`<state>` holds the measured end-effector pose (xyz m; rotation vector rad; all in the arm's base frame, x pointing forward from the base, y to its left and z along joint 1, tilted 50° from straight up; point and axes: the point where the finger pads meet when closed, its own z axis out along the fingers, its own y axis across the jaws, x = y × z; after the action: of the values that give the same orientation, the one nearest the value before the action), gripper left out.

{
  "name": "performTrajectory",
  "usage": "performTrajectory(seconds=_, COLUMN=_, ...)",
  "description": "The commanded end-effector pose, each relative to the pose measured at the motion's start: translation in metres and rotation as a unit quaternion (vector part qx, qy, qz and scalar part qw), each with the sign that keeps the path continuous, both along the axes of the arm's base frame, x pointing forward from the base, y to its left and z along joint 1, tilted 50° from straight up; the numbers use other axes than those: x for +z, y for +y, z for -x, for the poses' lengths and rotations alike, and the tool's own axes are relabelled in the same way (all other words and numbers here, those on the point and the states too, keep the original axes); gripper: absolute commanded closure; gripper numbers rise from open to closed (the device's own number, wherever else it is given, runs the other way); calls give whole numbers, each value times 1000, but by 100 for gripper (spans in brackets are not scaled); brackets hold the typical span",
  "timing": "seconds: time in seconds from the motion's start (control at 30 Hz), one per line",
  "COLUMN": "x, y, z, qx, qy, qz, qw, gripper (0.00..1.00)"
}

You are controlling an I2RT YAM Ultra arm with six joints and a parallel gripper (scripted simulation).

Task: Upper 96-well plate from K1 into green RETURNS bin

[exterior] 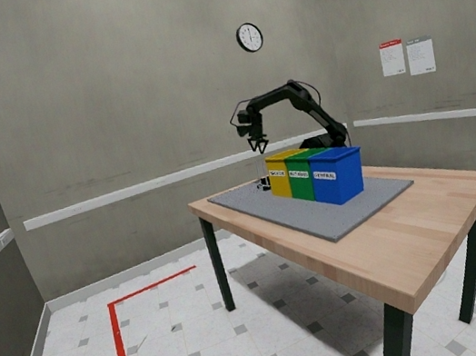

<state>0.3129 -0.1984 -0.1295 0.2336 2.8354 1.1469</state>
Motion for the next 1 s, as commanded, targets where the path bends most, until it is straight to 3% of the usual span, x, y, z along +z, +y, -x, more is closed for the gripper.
performTrajectory(seconds=0.0, x=24, y=-6, z=17, qx=9, qy=0, qz=-8, qw=1000, gripper=0)
performTrajectory(seconds=0.07, x=30, y=-15, z=12, qx=22, qy=-8, qz=-1, qw=1000, gripper=0)
performTrajectory(seconds=0.1, x=21, y=-6, z=21, qx=35, qy=8, qz=-25, qw=999, gripper=0)
performTrajectory(seconds=0.13, x=34, y=-9, z=20, qx=39, qy=0, qz=-16, qw=999, gripper=0)
performTrajectory(seconds=0.2, x=34, y=-9, z=20, qx=39, qy=0, qz=-16, qw=999, gripper=0)
performTrajectory(seconds=0.23, x=35, y=3, z=31, qx=38, qy=11, qz=-31, qw=999, gripper=0)
performTrajectory(seconds=0.27, x=41, y=-5, z=26, qx=51, qy=2, qz=-24, qw=998, gripper=0)
performTrajectory(seconds=0.3, x=33, y=3, z=34, qx=64, qy=17, qz=-49, qw=997, gripper=0)
performTrajectory(seconds=0.33, x=47, y=0, z=33, qx=68, qy=8, qz=-38, qw=997, gripper=0)
performTrajectory(seconds=0.37, x=47, y=12, z=44, qx=68, qy=20, qz=-55, qw=996, gripper=0)
performTrajectory(seconds=0.4, x=48, y=12, z=45, qx=68, qy=20, qz=-55, qw=996, gripper=0)
performTrajectory(seconds=0.53, x=51, y=4, z=36, qx=65, qy=6, qz=-43, qw=997, gripper=0)
performTrajectory(seconds=0.97, x=50, y=4, z=36, qx=64, qy=6, qz=-42, qw=997, gripper=0)
